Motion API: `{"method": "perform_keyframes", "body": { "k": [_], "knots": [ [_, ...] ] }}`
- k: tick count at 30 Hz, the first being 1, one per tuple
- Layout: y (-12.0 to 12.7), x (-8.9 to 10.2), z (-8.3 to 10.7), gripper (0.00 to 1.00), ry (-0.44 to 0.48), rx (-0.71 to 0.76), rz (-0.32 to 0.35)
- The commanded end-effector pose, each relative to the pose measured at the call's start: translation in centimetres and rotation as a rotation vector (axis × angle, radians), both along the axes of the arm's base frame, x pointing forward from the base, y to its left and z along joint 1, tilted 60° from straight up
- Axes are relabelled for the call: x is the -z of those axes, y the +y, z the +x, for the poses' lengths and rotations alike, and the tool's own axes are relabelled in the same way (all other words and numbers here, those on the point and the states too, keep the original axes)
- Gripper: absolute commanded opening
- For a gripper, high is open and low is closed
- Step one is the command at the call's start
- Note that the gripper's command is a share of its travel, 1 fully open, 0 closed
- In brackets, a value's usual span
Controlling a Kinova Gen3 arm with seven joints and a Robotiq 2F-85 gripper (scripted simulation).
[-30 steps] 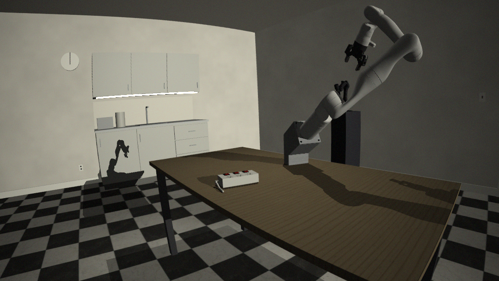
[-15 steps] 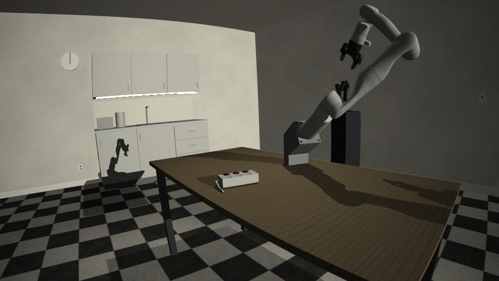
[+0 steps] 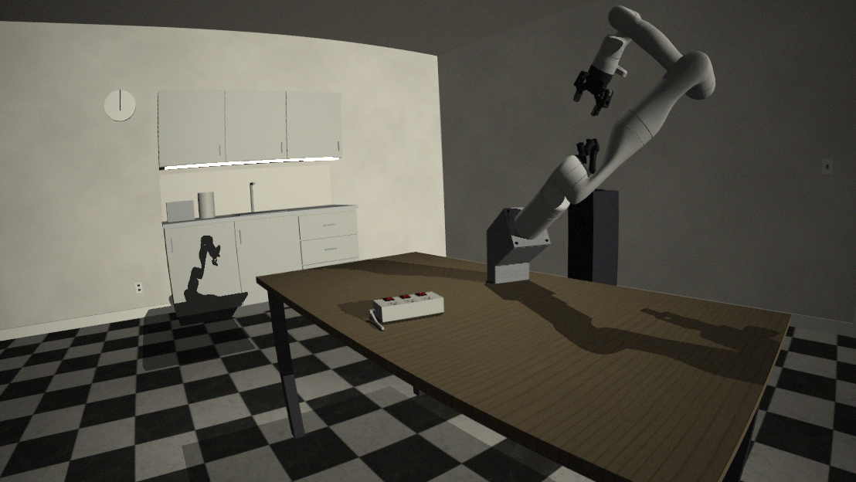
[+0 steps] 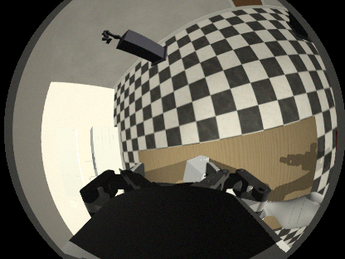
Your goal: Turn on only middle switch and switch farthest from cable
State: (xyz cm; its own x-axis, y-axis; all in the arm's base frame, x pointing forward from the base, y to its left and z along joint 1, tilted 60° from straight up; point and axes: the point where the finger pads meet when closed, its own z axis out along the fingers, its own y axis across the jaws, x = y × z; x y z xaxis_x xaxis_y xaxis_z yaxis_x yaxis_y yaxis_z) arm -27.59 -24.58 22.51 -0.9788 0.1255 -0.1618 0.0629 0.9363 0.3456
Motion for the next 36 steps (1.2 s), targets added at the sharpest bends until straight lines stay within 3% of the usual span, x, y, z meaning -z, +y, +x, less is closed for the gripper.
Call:
{"method": "perform_keyframes", "body": {
  "k": [1, 8, 9, 18, 19, 28, 29, 36],
  "knots": [
    [-0.9, 0.4, 0.9, 1.00, -0.011, -0.019, -0.001],
    [-0.9, 0.4, 0.9, 1.00, -0.011, -0.019, -0.001],
    [-2.3, 1.1, 2.6, 1.00, -0.027, -0.014, -0.002],
    [-2.3, 1.1, 2.6, 1.00, -0.027, -0.014, -0.002],
    [-3.7, 1.7, 4.4, 1.00, -0.042, -0.008, -0.001],
    [-3.7, 1.7, 4.4, 1.00, -0.042, -0.008, -0.001],
    [-4.9, 2.4, 6.2, 1.00, -0.058, -0.001, 0.002],
    [-4.9, 2.4, 6.2, 1.00, -0.058, -0.001, 0.002]
  ]
}}
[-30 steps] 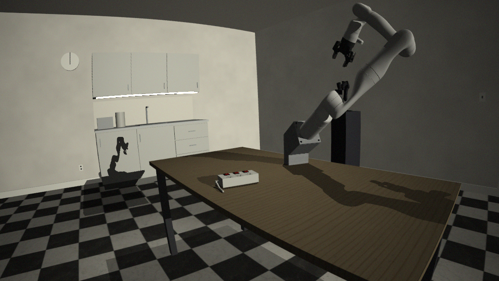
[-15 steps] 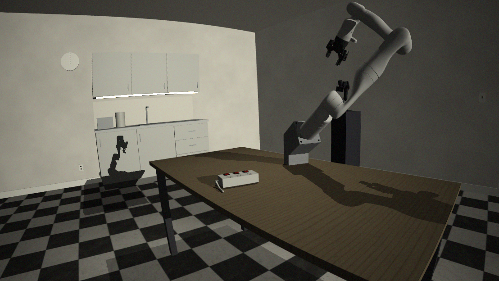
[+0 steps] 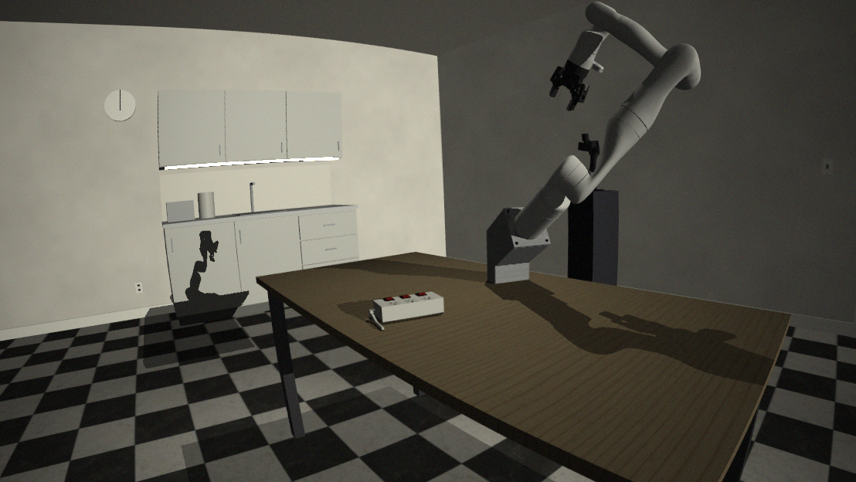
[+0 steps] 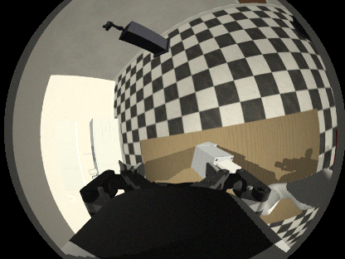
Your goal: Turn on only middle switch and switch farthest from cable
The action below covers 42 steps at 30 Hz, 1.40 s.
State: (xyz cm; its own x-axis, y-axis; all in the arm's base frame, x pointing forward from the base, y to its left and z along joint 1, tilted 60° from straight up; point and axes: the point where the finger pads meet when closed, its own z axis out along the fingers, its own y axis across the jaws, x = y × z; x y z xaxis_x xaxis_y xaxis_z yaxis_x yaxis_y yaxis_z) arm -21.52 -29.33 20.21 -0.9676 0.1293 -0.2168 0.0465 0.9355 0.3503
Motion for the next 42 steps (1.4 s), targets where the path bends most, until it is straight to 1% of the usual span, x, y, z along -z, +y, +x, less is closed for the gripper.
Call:
{"method": "perform_keyframes", "body": {
  "k": [1, 3, 4, 13, 14, 23, 24, 33, 34, 42],
  "knots": [
    [-0.1, 0.1, 0.1, 1.00, -0.002, -0.005, 0.000],
    [-0.1, 0.1, 0.1, 1.00, -0.002, -0.005, 0.000],
    [-1.3, 0.7, 2.1, 1.00, -0.017, 0.002, 0.005],
    [-1.3, 0.7, 2.1, 1.00, -0.017, 0.002, 0.005],
    [-2.3, 1.2, 4.0, 1.00, -0.033, 0.010, 0.011],
    [-2.3, 1.2, 4.0, 1.00, -0.033, 0.010, 0.011],
    [-3.3, 1.8, 6.0, 1.00, -0.048, 0.018, 0.020],
    [-3.3, 1.8, 6.0, 1.00, -0.048, 0.018, 0.020],
    [-4.1, 2.3, 8.1, 1.00, -0.062, 0.026, 0.030],
    [-4.1, 2.3, 8.1, 1.00, -0.062, 0.026, 0.030]
  ]
}}
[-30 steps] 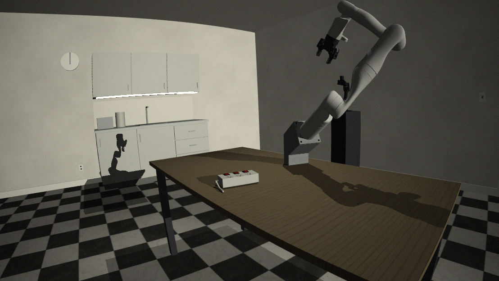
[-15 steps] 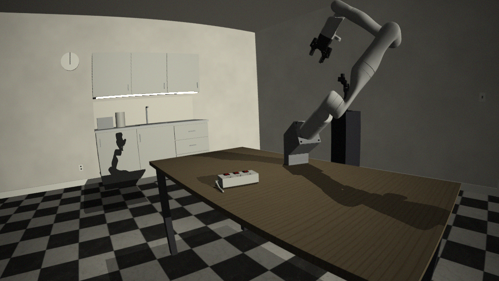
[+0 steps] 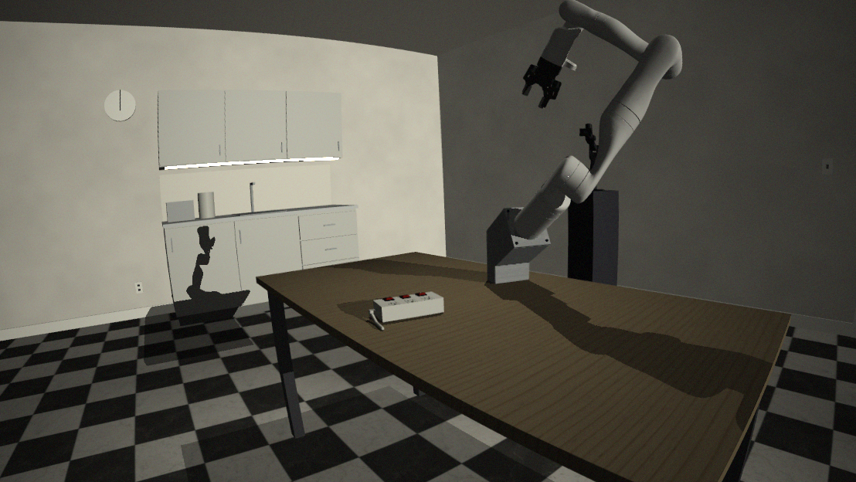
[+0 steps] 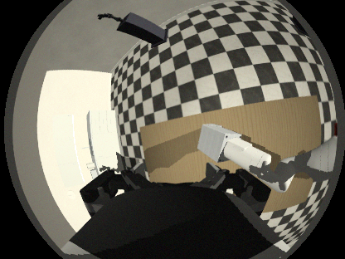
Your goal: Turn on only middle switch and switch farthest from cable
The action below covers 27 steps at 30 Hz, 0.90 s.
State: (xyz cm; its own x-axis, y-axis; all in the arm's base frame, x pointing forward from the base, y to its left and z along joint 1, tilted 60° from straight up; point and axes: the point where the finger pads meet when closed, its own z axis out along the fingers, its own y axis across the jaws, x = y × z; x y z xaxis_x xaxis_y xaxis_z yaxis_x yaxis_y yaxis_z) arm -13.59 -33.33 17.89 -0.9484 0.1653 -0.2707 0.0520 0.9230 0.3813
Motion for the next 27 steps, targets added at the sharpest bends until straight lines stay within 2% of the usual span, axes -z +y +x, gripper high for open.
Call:
{"method": "perform_keyframes", "body": {
  "k": [1, 2, 12, 13, 22, 23, 27],
  "knots": [
    [-0.1, 0.0, 0.1, 1.00, -0.001, -0.003, 0.000],
    [-0.8, 0.6, 2.2, 1.00, -0.015, 0.005, 0.012],
    [-0.8, 0.6, 2.2, 1.00, -0.015, 0.005, 0.012],
    [-1.4, 1.1, 4.3, 1.00, -0.027, 0.014, 0.026],
    [-1.4, 1.1, 4.3, 1.00, -0.027, 0.014, 0.026],
    [-1.9, 1.5, 6.5, 1.00, -0.039, 0.024, 0.042],
    [-1.9, 1.5, 6.5, 1.00, -0.039, 0.024, 0.042]
  ]
}}
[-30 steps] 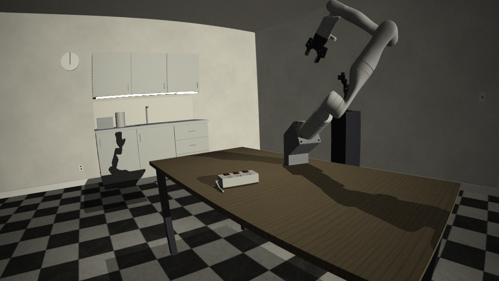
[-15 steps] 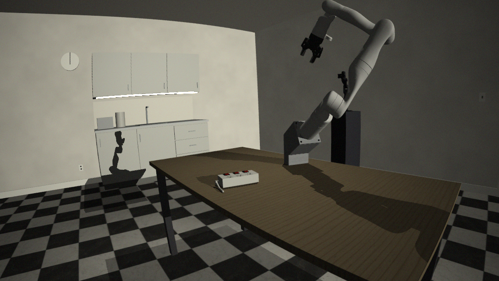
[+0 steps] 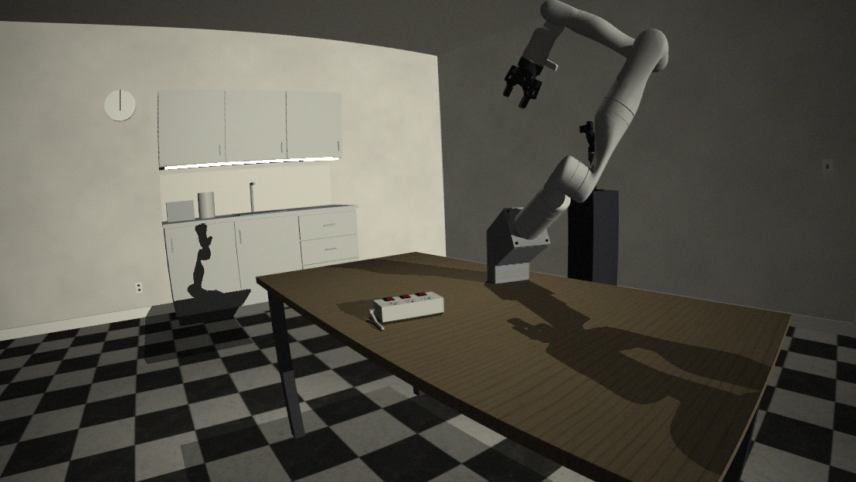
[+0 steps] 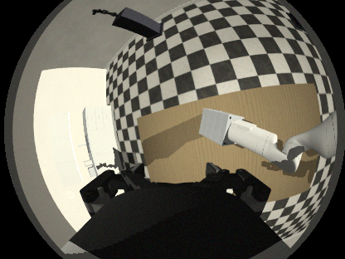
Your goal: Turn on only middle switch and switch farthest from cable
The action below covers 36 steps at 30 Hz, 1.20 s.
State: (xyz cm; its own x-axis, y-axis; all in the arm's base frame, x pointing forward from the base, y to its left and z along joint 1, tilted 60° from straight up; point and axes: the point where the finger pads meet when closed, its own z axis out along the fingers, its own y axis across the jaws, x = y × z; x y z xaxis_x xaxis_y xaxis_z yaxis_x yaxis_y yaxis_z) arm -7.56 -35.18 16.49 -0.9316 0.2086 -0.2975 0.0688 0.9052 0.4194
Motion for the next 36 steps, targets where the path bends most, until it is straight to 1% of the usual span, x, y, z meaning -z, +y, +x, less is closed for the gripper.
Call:
{"method": "perform_keyframes", "body": {
  "k": [1, 5, 6, 15, 16, 25, 26, 36],
  "knots": [
    [-0.1, 0.1, 0.4, 1.00, -0.003, -0.011, 0.002],
    [-0.1, 0.1, 0.4, 1.00, -0.003, -0.011, 0.002],
    [-0.5, 0.6, 2.6, 1.00, -0.014, -0.001, 0.019],
    [-0.5, 0.6, 2.6, 1.00, -0.014, -0.001, 0.019],
    [-0.8, 1.0, 4.7, 1.00, -0.023, 0.008, 0.038],
    [-0.8, 1.0, 4.7, 1.00, -0.023, 0.008, 0.038],
    [-1.0, 1.5, 6.8, 1.00, -0.031, 0.018, 0.058],
    [-1.0, 1.5, 6.8, 1.00, -0.031, 0.018, 0.058]
  ]
}}
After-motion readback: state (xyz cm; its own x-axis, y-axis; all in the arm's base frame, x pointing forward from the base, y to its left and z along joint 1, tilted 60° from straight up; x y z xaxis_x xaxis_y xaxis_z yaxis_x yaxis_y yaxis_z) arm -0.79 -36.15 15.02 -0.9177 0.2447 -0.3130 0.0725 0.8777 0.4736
